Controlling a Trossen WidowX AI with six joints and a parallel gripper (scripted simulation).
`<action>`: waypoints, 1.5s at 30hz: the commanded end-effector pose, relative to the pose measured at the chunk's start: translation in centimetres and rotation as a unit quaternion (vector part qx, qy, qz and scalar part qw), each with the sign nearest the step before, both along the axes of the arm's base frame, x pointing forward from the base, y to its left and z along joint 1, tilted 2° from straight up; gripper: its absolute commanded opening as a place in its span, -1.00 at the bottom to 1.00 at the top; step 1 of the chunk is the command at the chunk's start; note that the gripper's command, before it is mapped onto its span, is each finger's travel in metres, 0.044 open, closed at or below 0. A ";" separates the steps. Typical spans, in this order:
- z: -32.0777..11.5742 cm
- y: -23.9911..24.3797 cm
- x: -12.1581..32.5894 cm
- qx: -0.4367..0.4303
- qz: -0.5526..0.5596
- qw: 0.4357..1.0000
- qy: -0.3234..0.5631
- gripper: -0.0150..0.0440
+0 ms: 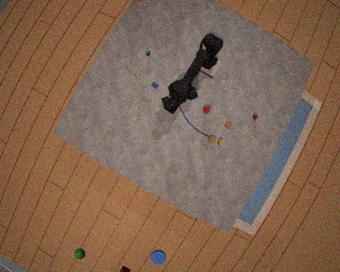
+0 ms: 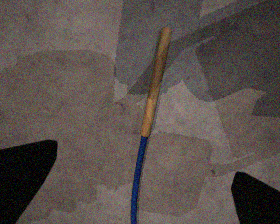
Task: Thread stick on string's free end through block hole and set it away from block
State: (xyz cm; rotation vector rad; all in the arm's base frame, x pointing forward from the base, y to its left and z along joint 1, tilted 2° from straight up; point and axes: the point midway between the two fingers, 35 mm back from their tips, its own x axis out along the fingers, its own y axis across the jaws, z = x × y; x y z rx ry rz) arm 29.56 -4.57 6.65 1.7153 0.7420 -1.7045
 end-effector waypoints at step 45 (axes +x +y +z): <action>-3.4 -0.3 0.2 -0.002 -0.015 1.000 0.001 -0.08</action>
